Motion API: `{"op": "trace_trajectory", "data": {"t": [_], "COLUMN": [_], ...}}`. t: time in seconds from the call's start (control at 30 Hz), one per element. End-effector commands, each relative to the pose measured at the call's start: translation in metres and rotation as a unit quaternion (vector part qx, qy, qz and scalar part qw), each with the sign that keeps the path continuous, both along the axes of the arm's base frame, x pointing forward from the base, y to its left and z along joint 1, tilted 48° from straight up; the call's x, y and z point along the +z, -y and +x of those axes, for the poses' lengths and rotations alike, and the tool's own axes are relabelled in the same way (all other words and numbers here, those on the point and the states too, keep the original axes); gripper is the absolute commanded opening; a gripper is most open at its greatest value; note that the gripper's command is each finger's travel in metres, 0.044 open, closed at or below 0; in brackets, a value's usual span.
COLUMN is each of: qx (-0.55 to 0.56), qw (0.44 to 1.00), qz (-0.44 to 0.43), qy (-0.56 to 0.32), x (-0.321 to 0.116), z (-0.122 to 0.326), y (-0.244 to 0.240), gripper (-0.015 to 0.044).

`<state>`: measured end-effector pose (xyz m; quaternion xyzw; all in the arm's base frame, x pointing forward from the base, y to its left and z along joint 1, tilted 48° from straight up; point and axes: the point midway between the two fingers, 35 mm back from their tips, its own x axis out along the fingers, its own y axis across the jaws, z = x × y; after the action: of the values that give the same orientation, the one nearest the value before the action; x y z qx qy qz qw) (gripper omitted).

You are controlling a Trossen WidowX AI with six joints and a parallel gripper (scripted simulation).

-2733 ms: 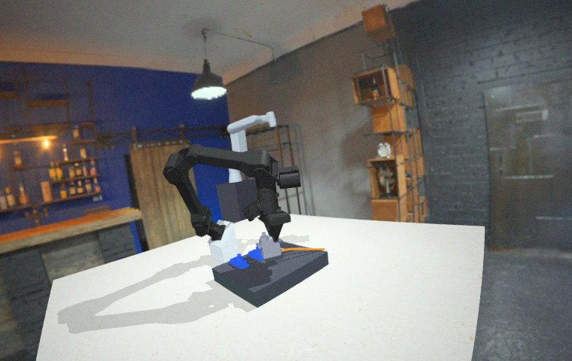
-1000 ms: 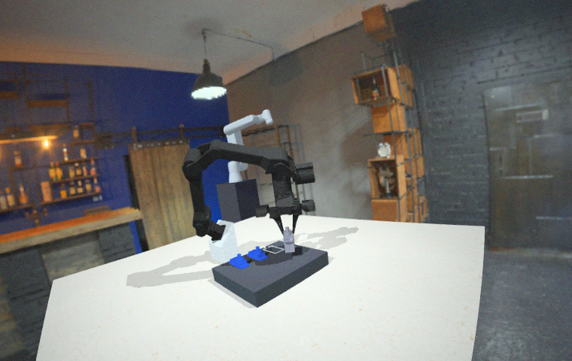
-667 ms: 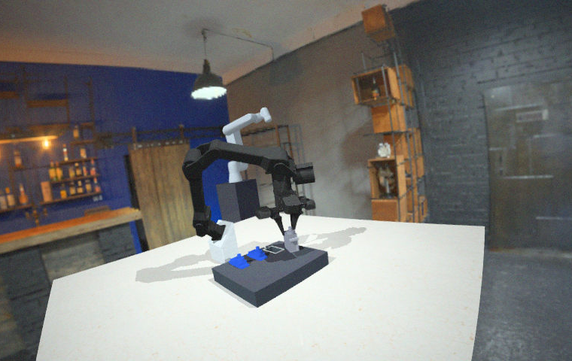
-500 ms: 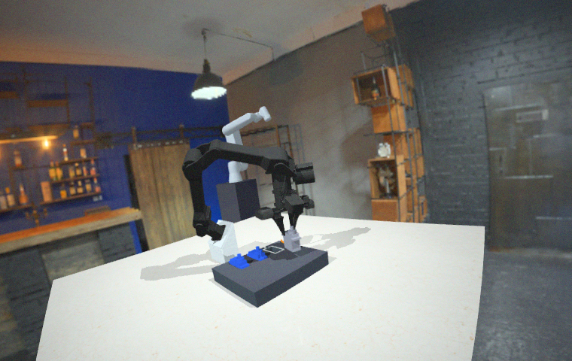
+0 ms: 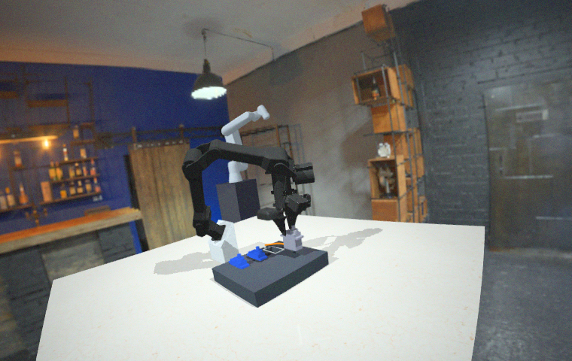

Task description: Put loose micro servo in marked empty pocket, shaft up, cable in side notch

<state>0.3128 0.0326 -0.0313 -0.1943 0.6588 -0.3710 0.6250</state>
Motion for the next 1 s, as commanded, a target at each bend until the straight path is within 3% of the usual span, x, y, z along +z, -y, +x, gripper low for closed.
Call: {"op": "trace_trajectory", "data": {"t": [0.0,0.7,0.97], "qx": [0.005,0.005,0.005], "qw": [1.0,1.0,1.0], "qz": [0.003,0.004,0.004], "qy": [-0.002,-0.005,-0.005], "x": [0.0,-0.006,-0.01], "z": [-0.008,-0.102,-0.105], "y": [-0.005,-0.028,-0.026], "gripper": [0.0,0.0,0.0]}}
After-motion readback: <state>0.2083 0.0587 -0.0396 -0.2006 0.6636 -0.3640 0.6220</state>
